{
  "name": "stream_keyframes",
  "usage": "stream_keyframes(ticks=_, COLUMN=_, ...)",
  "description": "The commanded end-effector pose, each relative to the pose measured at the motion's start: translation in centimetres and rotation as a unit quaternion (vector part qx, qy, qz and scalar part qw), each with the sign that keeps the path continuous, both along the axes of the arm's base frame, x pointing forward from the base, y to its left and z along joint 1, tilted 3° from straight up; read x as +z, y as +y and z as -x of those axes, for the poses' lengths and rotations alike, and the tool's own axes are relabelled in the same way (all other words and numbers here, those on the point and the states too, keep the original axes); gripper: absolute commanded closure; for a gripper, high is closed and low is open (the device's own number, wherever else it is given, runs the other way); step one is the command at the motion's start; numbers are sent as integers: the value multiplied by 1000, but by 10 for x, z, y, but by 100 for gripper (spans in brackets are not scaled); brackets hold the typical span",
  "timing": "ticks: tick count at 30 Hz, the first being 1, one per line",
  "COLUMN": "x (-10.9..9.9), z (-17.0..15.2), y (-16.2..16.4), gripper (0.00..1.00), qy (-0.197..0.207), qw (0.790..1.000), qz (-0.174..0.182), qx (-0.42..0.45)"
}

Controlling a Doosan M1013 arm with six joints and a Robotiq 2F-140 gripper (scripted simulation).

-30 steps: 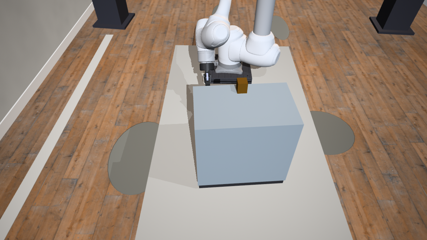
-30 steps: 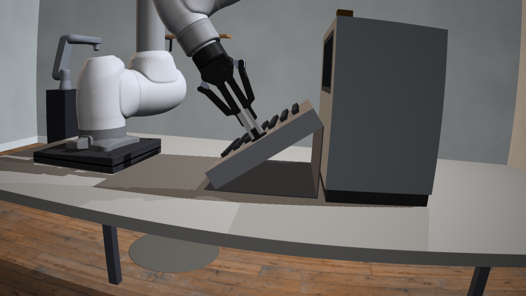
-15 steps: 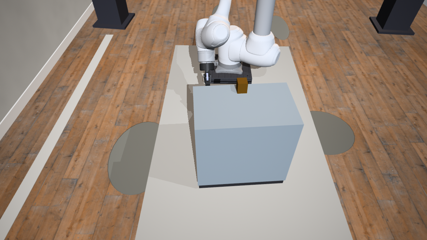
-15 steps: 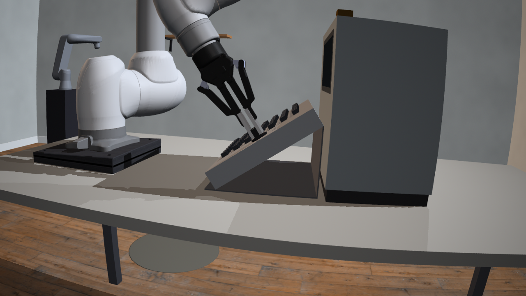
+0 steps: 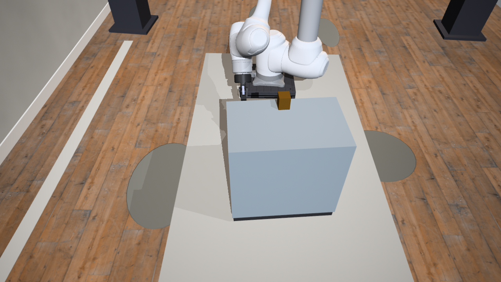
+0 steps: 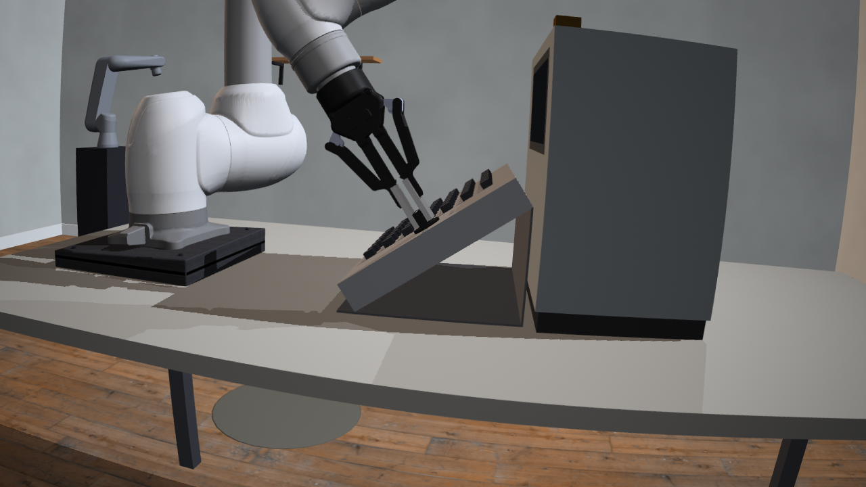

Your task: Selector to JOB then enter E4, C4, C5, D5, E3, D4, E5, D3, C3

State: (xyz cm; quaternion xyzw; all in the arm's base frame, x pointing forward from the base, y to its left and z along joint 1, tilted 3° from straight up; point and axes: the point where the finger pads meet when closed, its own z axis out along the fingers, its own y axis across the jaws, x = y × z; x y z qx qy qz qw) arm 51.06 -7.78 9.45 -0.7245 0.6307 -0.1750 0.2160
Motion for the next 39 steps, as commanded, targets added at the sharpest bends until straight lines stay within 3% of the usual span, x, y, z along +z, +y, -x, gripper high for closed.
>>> stream_keyframes(ticks=1, x=0, z=0, y=0, gripper=100, qy=0, qw=1000, qz=-2, qx=-3)
stream_keyframes(ticks=2, x=0, z=0, y=0, gripper=67, qy=0, qw=1000, qz=-2, qx=-3)
stream_keyframes(ticks=39, x=0, z=0, y=0, gripper=67, qy=0, qw=1000, qz=-2, qx=-3)
